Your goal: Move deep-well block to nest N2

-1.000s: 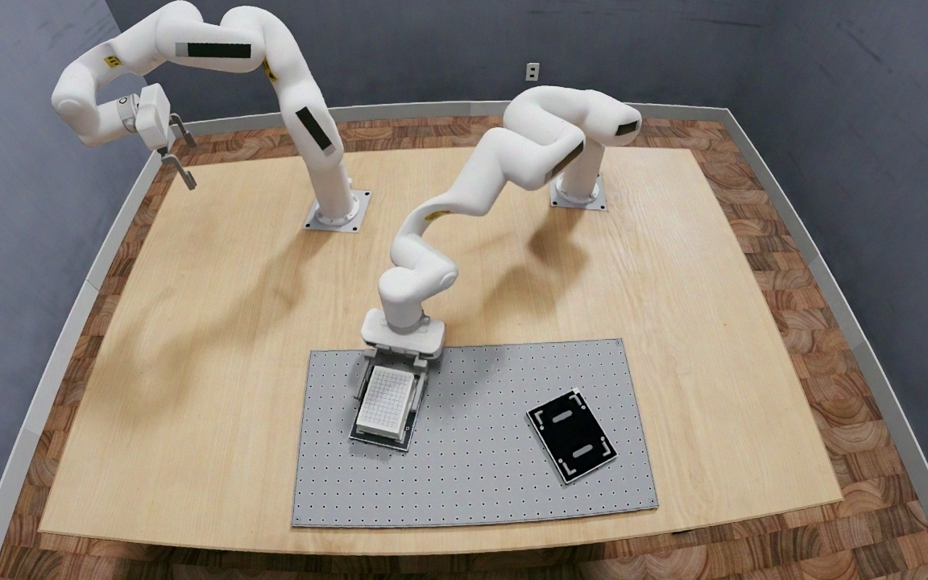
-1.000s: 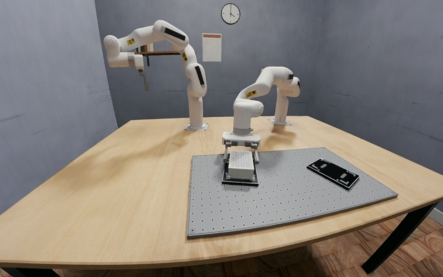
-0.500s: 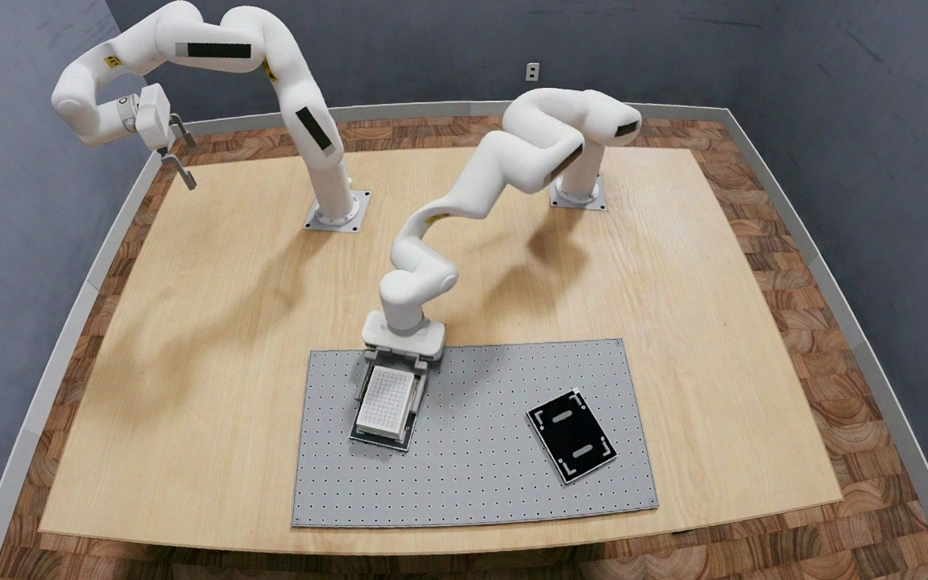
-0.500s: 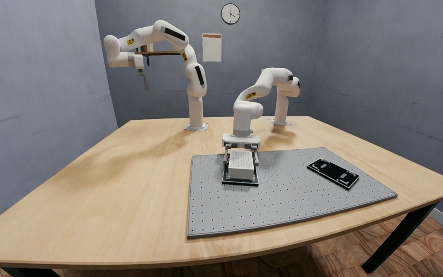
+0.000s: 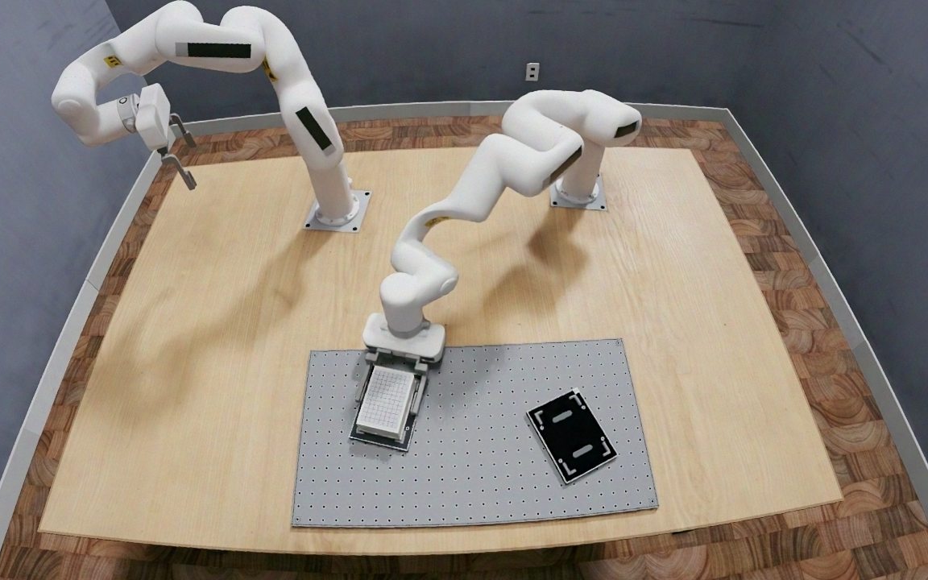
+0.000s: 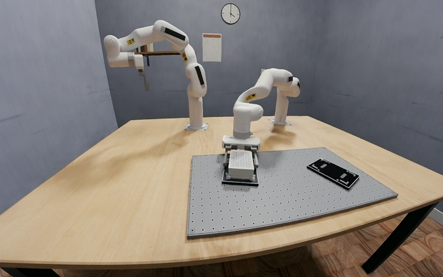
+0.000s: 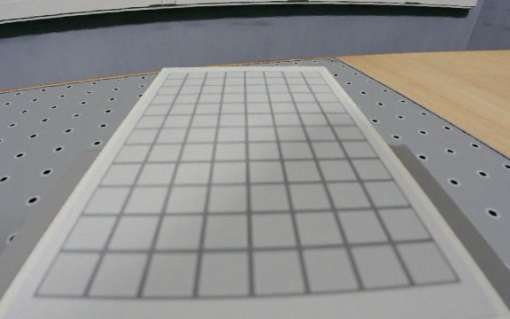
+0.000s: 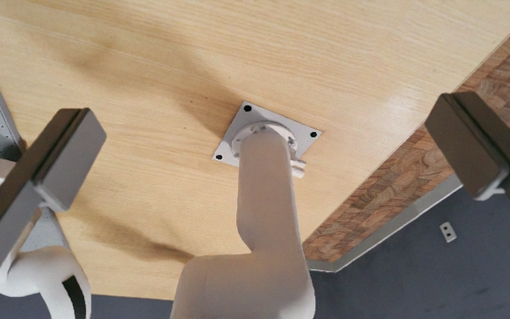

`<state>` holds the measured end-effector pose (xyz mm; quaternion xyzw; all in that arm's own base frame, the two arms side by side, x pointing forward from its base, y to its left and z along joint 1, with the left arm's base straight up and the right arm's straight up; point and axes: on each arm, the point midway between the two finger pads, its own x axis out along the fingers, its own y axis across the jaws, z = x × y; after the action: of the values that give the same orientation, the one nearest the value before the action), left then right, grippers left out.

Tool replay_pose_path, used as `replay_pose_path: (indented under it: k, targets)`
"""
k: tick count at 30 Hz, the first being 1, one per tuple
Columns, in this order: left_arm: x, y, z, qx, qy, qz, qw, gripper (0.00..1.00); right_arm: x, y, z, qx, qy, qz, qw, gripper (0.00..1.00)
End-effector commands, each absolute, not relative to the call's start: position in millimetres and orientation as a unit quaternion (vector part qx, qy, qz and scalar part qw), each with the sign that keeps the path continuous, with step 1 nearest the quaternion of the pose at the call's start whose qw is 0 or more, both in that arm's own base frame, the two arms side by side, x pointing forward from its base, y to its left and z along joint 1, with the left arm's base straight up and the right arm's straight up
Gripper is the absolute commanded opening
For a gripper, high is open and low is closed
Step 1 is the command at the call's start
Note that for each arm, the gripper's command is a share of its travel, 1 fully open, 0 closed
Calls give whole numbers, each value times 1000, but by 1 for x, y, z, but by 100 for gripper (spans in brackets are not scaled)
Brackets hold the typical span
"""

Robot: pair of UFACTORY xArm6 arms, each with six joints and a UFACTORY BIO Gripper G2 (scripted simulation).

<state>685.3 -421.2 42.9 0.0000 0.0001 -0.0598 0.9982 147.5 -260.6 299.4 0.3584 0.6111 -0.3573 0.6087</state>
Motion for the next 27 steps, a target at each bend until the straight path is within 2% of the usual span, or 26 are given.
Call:
replay_pose_path:
  k: [1,14,15,27]
  targets:
    - [686,-422,46,-2,-2,-60,998,37,148,-261,300,358,610,-358,610,100]
    - [687,-422,46,-2,-2,-60,998,37,148,-261,300,358,610,-358,610,100]
    - [686,-422,46,-2,-2,-60,998,0,148,-261,300,358,610,-358,610,100]
    - [687,-422,46,-2,-2,-60,998,0,148,-261,300,358,610,-358,610,100]
